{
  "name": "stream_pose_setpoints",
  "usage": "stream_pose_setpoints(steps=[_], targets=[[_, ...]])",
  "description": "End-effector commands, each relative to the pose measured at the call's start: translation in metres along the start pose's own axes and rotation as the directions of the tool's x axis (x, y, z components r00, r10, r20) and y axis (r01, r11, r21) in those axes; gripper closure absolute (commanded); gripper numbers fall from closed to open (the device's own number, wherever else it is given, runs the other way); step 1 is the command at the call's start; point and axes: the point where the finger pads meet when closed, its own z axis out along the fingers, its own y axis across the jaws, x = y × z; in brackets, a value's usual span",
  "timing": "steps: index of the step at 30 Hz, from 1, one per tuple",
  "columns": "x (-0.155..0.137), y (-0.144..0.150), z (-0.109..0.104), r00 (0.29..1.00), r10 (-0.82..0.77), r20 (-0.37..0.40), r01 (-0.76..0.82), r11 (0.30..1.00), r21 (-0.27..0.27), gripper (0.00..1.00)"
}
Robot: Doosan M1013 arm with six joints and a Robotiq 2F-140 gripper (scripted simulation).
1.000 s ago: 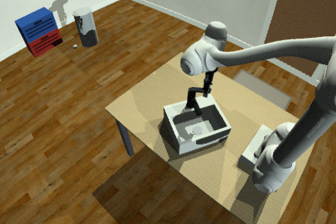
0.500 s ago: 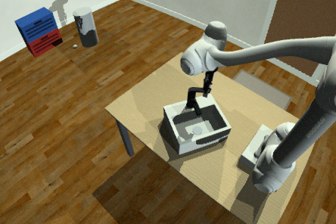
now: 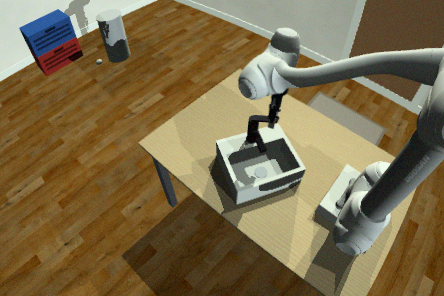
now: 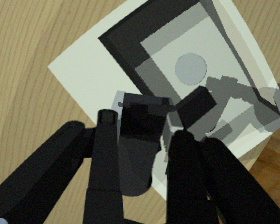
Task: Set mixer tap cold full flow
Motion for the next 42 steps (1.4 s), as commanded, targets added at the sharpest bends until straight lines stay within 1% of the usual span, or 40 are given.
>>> stream_pose_setpoints(steps=[1, 15, 16, 42], targets=[[-0.0031, -0.0002, -0.0026, 1.0, -0.001, 0.004, 0.001, 1.0, 0.002, 1.0], [-0.0031, -0.0002, -0.0026, 1.0, -0.001, 0.004, 0.001, 1.0, 0.002, 1.0], [-0.0031, -0.0002, -0.0026, 1.0, -0.001, 0.004, 0.001, 1.0, 0.002, 0.58], [-0.0031, -0.0002, -0.0026, 1.0, -0.001, 0.004, 0.001, 1.0, 0.002, 0.58]])
